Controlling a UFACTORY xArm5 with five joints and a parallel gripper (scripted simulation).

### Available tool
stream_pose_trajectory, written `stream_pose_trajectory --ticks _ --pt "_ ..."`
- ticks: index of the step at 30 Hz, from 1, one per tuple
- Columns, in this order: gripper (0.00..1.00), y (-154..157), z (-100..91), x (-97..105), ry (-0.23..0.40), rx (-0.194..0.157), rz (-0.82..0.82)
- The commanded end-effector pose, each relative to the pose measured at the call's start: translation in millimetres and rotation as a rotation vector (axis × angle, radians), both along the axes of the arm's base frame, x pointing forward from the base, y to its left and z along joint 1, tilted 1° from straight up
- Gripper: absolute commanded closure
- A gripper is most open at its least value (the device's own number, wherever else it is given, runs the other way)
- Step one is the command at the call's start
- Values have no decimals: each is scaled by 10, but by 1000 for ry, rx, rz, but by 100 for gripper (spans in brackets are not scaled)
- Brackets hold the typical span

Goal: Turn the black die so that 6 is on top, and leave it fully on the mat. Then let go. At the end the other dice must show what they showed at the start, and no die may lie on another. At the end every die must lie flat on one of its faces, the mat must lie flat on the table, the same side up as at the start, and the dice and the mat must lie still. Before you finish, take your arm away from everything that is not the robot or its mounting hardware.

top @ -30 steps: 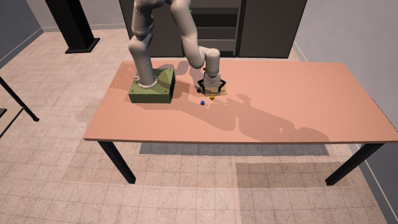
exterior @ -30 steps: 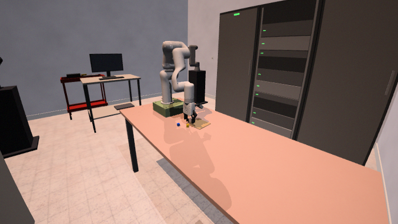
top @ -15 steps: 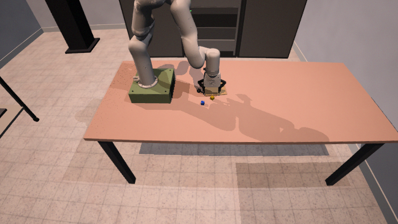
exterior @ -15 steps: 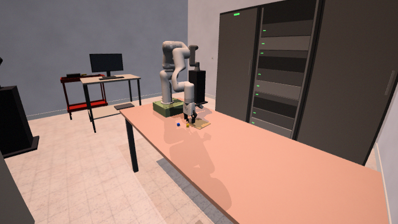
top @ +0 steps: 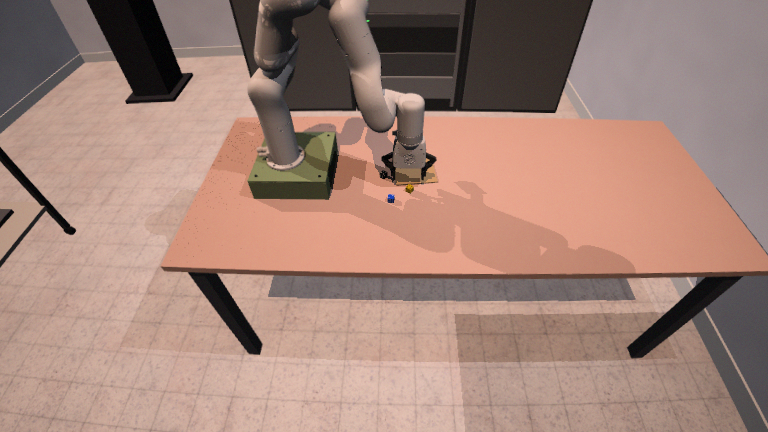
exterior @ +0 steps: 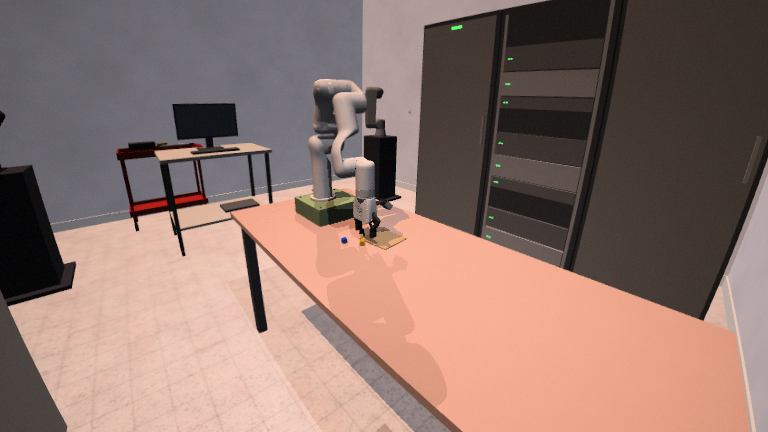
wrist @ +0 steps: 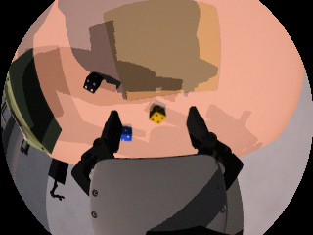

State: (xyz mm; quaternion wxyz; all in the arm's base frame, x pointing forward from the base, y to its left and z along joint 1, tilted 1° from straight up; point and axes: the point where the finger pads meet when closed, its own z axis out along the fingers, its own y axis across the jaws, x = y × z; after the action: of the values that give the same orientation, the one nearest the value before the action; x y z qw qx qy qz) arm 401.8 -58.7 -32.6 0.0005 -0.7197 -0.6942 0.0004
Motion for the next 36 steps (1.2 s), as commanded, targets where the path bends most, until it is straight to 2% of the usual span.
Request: stream_pose_trajectory --ticks 1,6,11,13,19,23,36 --pt "0 -2 10 13 -3 0 0" --pt "0 39 8 -37 -3 0 0" --pt "0 220 5 -260 -2 0 0" --pt "0 220 5 -260 -2 0 0" --pt "0 526 0 -635 -1 0 0" --pt "0 655 -2 -793 -1 0 0" --pt "0 682 -2 -826 0 0 0"
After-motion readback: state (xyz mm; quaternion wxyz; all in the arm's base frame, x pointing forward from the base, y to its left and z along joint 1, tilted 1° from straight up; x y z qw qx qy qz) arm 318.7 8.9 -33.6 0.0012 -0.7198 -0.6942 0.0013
